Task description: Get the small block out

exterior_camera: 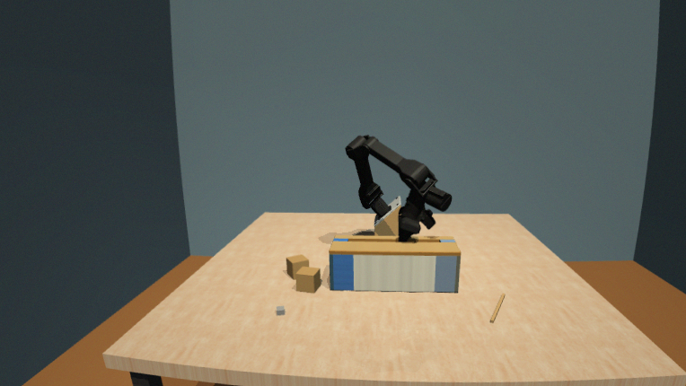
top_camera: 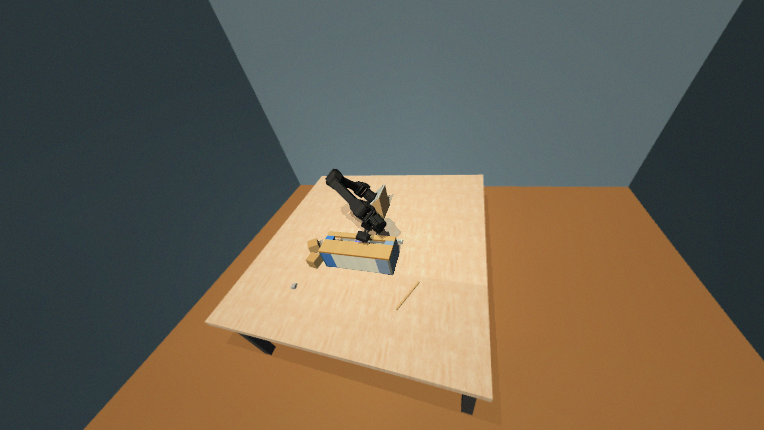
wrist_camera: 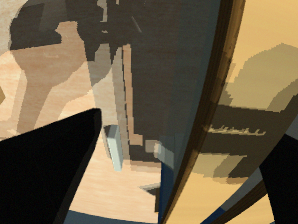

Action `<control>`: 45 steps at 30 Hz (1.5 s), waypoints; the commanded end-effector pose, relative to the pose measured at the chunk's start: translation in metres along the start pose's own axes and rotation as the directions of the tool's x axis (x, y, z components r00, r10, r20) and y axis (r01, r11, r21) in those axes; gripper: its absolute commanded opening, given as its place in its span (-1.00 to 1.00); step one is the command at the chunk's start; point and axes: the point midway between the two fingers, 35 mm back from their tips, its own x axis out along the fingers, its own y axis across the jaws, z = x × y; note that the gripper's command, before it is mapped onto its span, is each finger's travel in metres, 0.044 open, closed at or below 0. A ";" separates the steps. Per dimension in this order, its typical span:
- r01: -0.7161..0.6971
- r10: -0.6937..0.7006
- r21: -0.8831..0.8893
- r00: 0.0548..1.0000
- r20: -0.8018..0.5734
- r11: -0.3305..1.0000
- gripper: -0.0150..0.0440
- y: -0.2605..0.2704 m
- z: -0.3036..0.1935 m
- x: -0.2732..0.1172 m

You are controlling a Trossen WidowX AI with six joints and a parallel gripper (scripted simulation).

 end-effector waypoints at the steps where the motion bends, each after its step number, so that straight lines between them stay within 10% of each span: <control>1: -0.006 0.006 -0.012 1.000 -0.011 1.000 0.86 0.002 0.002 0.010; 45: -0.003 0.003 -0.002 1.000 -0.008 1.000 0.86 -0.001 -0.046 0.035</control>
